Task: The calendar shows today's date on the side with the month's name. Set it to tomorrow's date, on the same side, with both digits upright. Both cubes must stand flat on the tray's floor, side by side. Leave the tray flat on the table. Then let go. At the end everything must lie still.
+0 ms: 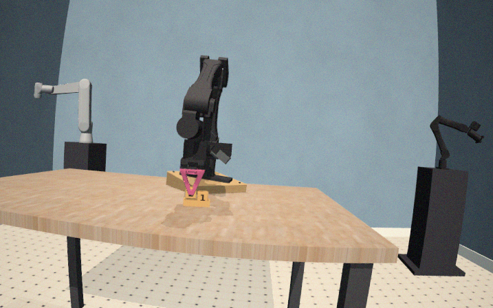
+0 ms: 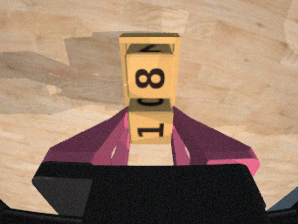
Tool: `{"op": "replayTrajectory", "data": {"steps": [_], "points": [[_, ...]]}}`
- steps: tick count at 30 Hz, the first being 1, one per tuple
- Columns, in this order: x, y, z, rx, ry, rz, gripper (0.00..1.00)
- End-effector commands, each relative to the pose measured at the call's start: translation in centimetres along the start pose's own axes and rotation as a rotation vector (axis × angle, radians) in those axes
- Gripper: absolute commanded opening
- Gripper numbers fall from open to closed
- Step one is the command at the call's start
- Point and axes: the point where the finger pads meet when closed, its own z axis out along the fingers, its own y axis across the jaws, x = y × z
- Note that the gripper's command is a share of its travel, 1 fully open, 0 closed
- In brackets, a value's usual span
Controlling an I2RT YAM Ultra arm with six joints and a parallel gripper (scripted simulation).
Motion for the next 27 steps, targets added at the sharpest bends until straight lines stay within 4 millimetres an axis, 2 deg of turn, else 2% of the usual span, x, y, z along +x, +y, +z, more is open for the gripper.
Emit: {"op": "replayTrajectory", "data": {"steps": [1, 27], "points": [[-0.19, -0.58, -0.08, 0.006, -0.005, -0.002, 0.26], [-0.32, -0.2, -0.03, 0.003, -0.006, -0.001, 0.26]]}}
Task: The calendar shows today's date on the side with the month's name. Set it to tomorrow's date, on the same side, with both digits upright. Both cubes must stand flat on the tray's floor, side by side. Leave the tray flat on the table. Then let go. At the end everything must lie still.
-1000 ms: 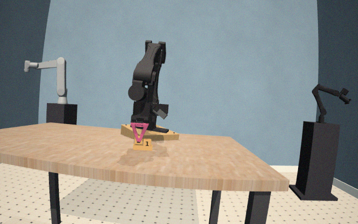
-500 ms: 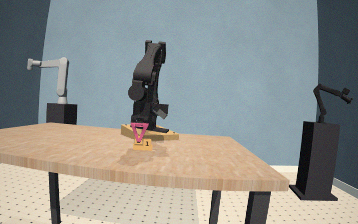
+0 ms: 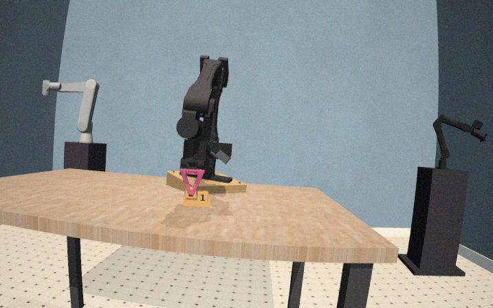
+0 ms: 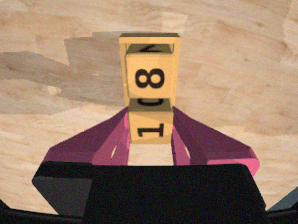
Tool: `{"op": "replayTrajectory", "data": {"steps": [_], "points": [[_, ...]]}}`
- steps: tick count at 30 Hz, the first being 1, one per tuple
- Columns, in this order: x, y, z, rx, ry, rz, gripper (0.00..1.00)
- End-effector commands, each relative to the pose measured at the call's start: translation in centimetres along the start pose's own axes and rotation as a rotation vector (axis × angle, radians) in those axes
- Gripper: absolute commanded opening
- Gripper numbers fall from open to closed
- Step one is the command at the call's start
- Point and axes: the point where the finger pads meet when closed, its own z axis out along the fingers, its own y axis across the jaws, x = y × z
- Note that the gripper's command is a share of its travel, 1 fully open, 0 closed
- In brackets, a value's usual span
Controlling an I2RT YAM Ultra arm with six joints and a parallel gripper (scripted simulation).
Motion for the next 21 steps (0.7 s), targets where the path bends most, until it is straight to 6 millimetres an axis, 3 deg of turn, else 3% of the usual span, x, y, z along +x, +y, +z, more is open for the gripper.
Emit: {"op": "replayTrajectory", "data": {"steps": [1, 21], "points": [[-0.32, -0.2, -0.03, 0.003, -0.006, -0.003, 0.26], [-0.39, 0.03, 0.0, 0.001, -0.006, -0.004, 0.26]]}}
